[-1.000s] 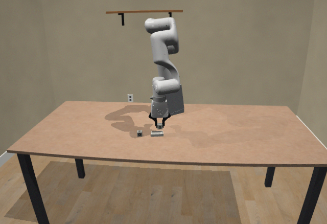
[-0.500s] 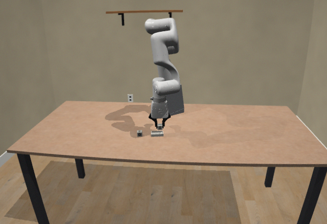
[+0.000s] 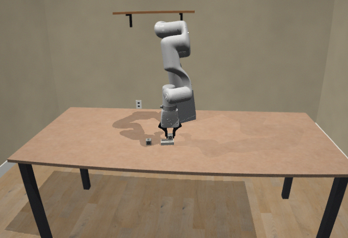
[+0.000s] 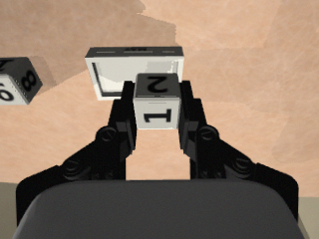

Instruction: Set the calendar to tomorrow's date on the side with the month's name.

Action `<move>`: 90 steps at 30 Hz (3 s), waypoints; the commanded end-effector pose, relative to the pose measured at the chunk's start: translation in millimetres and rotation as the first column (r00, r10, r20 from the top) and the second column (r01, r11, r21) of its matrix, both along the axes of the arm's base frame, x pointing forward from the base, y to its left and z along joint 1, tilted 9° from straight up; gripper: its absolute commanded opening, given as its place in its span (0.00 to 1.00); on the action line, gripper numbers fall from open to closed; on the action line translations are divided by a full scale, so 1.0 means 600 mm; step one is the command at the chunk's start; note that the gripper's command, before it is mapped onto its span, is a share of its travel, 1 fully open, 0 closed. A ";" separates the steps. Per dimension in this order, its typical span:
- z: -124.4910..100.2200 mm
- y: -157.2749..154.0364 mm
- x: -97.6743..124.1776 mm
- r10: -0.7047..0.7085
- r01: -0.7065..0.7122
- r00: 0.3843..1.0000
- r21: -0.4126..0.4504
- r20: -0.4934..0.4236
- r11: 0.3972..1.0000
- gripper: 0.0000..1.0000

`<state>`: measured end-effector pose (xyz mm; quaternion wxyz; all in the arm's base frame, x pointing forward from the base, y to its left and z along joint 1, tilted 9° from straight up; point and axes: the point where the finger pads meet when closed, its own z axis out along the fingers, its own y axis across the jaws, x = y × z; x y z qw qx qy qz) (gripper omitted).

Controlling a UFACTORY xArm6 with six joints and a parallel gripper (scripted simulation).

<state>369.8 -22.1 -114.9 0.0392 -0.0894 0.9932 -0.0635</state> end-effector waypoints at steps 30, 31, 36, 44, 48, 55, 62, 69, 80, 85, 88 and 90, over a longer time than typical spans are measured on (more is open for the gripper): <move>-0.012 -0.001 0.003 0.000 0.000 1.000 0.000 0.003 1.000 0.27; -0.012 -0.001 0.003 0.000 0.000 1.000 0.000 0.003 1.000 0.27; -0.012 -0.001 0.003 0.000 0.000 1.000 0.000 0.003 1.000 0.27; -0.013 -0.001 0.003 0.000 0.000 1.000 0.000 0.003 1.000 0.27; -0.014 -0.002 0.003 0.000 0.000 1.000 0.000 0.003 1.000 0.27; -0.018 -0.002 0.004 0.000 0.000 1.000 0.000 0.003 1.000 0.27; -0.024 -0.003 0.004 0.000 0.000 1.000 0.000 0.003 1.000 0.27; -0.027 -0.003 0.005 0.000 0.000 1.000 0.000 0.003 1.000 0.27; -0.028 -0.003 0.005 0.000 0.000 1.000 0.000 0.003 1.000 0.27; -0.028 -0.003 0.005 0.000 0.000 1.000 0.000 0.003 1.000 0.27; -0.028 -0.003 0.005 0.000 0.000 1.000 0.000 0.003 1.000 0.27; -0.028 -0.003 0.005 0.000 0.000 1.000 0.000 0.003 1.000 0.27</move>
